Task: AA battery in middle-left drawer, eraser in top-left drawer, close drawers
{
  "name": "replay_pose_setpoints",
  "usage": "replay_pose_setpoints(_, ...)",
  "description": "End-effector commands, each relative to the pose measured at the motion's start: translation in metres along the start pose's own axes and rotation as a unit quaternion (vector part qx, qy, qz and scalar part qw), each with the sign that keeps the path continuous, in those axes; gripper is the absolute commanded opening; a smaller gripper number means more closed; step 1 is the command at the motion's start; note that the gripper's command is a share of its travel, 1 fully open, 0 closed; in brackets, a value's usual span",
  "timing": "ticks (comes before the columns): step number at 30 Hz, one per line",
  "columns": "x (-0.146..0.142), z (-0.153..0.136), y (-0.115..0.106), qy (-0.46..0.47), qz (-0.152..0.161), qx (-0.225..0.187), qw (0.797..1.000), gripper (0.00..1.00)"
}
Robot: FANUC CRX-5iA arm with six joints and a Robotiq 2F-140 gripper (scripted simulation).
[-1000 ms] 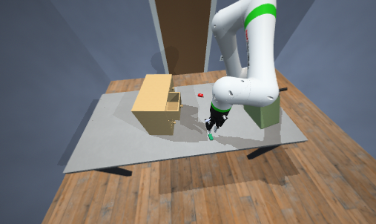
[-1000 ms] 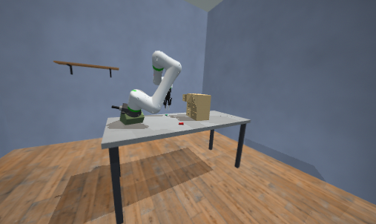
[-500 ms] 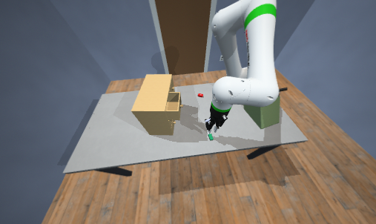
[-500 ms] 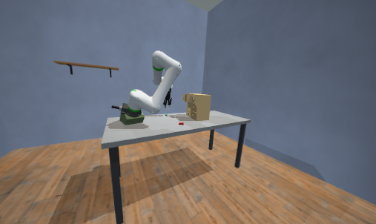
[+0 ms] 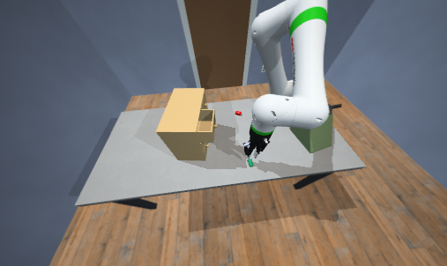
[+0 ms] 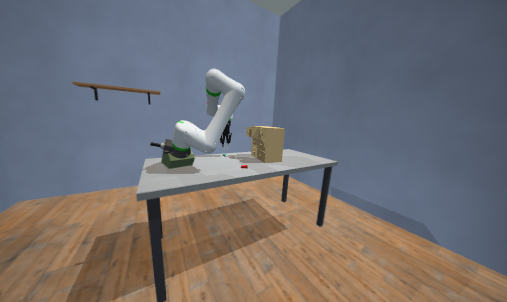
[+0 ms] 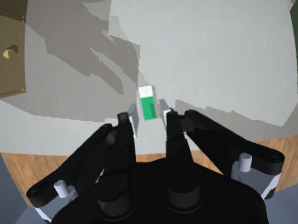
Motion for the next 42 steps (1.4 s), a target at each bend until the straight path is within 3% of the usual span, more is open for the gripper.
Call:
replay_pose_setpoints(1,0.0,0.0,0.008,0.0,0.0,0.0,1.0,0.23)
replay_pose_setpoints(17,-0.001,-0.001,0.039,0.0,0.0,0.0,1.0,0.23)
replay_pose_setpoints(42,-0.001,-0.001,0.041,0.0,0.0,0.0,1.0,0.23)
Point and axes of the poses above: the point where the finger pads meet when closed, its own y axis out along the fingers, its own x axis across the jaws, z = x × y, the point moved 2 cm from there along -y, back along the fingers, and after that the axes turned 13 degrees about y, right-handed, at the moved point
